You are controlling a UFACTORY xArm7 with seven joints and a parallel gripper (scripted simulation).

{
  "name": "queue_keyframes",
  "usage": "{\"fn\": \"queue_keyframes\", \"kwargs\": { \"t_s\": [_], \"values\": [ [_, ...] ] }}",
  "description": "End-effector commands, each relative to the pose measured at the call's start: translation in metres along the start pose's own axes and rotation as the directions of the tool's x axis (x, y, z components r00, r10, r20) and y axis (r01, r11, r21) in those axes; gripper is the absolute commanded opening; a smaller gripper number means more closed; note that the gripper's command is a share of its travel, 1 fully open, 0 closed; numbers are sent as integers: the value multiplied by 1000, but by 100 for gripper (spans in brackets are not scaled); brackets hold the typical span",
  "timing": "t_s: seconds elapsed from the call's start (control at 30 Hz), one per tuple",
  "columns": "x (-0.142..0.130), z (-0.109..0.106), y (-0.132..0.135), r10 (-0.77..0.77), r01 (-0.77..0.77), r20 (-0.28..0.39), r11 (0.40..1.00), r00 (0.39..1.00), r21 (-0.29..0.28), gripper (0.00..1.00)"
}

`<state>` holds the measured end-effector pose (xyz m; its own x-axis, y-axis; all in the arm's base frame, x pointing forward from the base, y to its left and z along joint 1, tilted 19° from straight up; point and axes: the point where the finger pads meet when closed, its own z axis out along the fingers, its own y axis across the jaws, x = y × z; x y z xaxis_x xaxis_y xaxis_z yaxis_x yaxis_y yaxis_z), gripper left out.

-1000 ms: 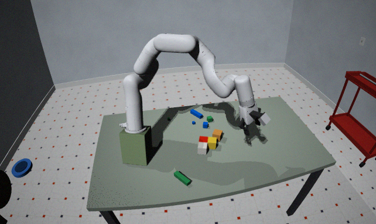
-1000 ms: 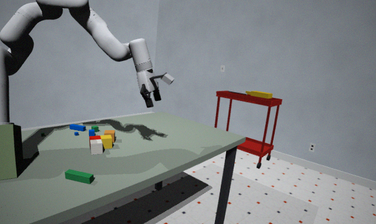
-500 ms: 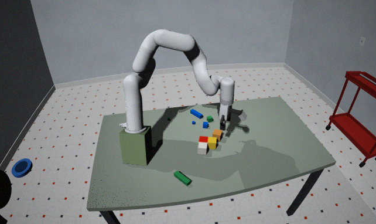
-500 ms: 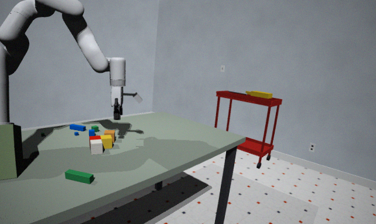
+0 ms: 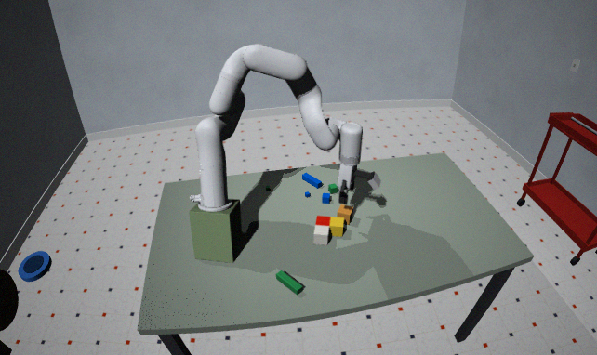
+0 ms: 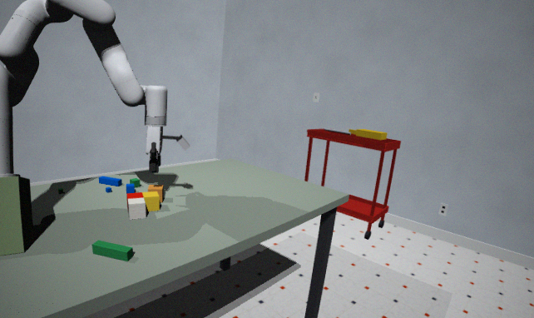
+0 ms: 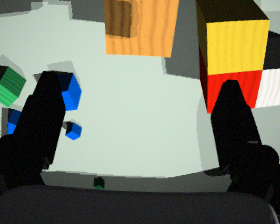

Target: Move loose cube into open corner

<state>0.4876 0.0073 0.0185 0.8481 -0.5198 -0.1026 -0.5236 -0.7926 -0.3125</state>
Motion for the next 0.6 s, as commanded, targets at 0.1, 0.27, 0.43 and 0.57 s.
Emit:
{"fn": "queue_keyframes", "kwargs": {
  "t_s": [0.1, 0.27, 0.43, 0.57],
  "values": [
    [1, -1, -1, -1, 1, -3, 1000, 1000, 1, 100],
    [1, -1, -1, 2, -2, -3, 1000, 1000, 1, 100],
    [1, -1, -1, 114, -114, -2, 993, 993, 0, 100],
    [0, 0, 0, 279, -279, -1, 960, 960, -1, 100]
  ]
}}
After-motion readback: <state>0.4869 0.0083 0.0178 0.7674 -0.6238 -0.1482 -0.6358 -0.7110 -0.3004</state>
